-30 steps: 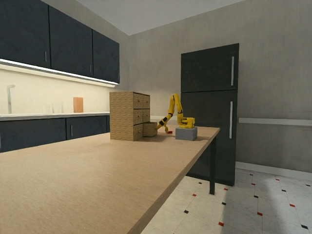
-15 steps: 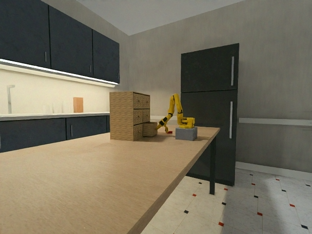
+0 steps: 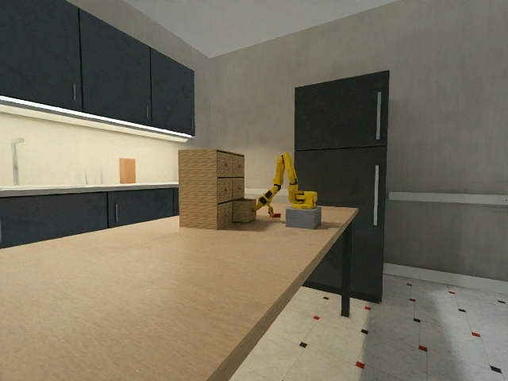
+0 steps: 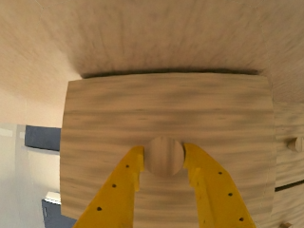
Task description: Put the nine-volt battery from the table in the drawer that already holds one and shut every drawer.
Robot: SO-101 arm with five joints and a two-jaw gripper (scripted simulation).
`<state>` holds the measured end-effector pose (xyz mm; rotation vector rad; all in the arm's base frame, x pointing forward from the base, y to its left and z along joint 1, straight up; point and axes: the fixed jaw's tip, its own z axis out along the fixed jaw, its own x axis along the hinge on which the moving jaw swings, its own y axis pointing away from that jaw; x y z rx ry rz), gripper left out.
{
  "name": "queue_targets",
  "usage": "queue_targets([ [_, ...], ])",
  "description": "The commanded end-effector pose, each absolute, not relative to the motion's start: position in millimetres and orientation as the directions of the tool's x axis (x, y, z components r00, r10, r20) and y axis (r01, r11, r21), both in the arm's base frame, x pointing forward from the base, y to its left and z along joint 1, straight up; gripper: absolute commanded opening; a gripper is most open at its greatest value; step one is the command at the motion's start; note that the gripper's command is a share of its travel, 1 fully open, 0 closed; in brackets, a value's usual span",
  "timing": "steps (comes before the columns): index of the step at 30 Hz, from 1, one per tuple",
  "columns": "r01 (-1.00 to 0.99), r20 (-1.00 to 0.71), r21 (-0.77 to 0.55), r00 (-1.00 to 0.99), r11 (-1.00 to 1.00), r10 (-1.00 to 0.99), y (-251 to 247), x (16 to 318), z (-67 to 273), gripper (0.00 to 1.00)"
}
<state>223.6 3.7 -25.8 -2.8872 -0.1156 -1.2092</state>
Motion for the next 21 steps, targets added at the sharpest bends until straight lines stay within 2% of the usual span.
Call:
queue_targets([
  [1,0.079,0.723,0.006,0.689,-0.997,0.059,8.9,232.3,-24.4,0.00],
  [21,0.089,0.723,0.001,0.688,-0.996,0.062,13.7,247.9,-24.1,0.00],
])
